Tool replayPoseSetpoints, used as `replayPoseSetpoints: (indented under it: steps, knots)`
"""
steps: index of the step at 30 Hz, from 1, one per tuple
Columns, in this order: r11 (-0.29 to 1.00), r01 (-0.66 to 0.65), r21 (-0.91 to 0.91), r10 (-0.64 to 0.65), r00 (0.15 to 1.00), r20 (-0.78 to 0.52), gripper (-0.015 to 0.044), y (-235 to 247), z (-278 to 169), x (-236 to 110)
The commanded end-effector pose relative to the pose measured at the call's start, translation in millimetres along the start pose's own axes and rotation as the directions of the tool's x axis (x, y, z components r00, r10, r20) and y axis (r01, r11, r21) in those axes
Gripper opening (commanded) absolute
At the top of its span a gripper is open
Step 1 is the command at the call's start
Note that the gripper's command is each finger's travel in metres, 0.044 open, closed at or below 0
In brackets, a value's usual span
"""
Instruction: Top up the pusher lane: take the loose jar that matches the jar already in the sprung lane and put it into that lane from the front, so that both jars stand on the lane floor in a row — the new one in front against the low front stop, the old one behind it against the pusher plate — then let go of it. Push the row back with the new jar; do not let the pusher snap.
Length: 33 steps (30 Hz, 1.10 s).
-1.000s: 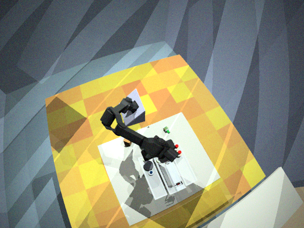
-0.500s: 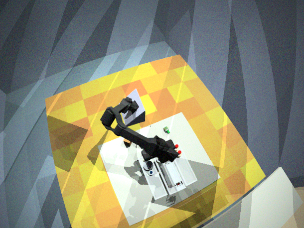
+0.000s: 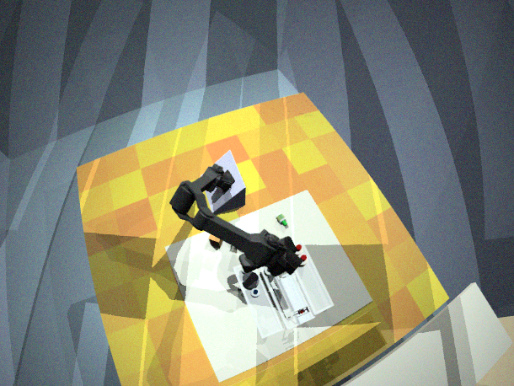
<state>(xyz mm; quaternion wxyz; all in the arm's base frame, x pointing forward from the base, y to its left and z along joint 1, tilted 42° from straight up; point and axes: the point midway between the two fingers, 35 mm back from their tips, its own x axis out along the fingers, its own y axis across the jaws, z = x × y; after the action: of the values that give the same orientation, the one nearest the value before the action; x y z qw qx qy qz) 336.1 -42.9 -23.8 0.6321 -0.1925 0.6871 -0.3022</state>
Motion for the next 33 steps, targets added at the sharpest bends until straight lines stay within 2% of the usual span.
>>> replayPoseSetpoints:
  steps: [1, 33]
  knots:
    - [1.0, 0.005, 0.01, -0.005, 1.0, 0.023, 0.0, -1.4, 7.3, -2.2]
    - [1.0, 0.005, 0.01, -0.005, 1.0, 0.023, 0.0, -1.4, 10.3, 0.3]
